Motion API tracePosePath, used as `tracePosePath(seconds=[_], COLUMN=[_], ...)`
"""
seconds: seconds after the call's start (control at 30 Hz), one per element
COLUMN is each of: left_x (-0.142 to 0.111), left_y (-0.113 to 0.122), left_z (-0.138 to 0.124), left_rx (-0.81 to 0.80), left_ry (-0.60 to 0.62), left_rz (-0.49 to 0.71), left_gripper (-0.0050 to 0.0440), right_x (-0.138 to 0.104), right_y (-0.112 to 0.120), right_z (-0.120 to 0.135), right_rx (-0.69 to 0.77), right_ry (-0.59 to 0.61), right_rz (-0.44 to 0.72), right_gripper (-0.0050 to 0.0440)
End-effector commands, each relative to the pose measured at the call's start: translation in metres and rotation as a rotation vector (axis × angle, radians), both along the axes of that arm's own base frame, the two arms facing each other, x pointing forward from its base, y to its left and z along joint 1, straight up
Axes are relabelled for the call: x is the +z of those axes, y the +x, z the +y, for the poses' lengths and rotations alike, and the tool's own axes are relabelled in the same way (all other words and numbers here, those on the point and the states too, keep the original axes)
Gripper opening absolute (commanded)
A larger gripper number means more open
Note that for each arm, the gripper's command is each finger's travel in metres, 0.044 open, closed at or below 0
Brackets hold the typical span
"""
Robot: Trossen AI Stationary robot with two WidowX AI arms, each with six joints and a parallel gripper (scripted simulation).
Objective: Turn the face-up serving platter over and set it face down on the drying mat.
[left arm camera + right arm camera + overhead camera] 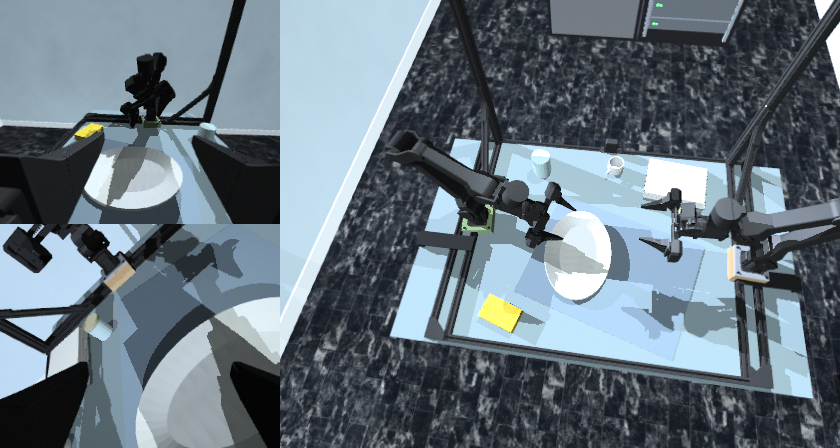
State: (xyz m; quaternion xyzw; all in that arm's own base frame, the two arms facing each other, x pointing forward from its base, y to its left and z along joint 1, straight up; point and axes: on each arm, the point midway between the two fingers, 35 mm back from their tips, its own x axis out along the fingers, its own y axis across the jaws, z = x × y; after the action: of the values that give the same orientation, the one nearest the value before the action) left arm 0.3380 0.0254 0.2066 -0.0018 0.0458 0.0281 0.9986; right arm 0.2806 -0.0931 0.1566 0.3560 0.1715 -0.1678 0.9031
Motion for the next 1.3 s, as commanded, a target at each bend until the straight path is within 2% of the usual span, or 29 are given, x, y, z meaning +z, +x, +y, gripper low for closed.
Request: tracePosePath(seconds=[0.0,0.03,0.07,0.17,0.3,0.63,1.27], left_x=[-0.025,-0.025,-0.032,-0.063,-0.072,-0.072,-0.072], left_y=[0.002,0.002,0.001,-0.007,-0.011,-0.011,-0.011], left_z=[0.005,0.005,0.007,0.013,0.015,0.015,0.015], left_rx=[0.007,0.007,0.01,0.025,0.03,0.03,0.03], left_ry=[0.003,0.003,0.002,-0.003,-0.005,-0.005,-0.005], left_rz=[0.022,0.022,0.031,0.071,0.083,0.083,0.083], left_gripper=[0.044,0.044,0.044,0.044,0.044,0.044,0.044], right_x=[-0.027,-0.027,-0.038,-0.074,-0.085,-0.086,-0.114], right_y=[-0.015,-0.015,-0.022,-0.052,-0.062,-0.062,-0.06], right_z=[-0.013,-0.013,-0.015,-0.024,-0.023,-0.024,-0.025], right_rx=[-0.065,-0.065,-0.145,-0.267,-0.411,-0.411,-0.411], right_ry=[0.181,0.181,0.342,0.507,0.749,0.749,0.749], right_rz=[0.06,0.06,0.119,0.143,0.206,0.206,0.206], right_gripper=[0.044,0.044,0.044,0.044,0.044,0.044,0.044])
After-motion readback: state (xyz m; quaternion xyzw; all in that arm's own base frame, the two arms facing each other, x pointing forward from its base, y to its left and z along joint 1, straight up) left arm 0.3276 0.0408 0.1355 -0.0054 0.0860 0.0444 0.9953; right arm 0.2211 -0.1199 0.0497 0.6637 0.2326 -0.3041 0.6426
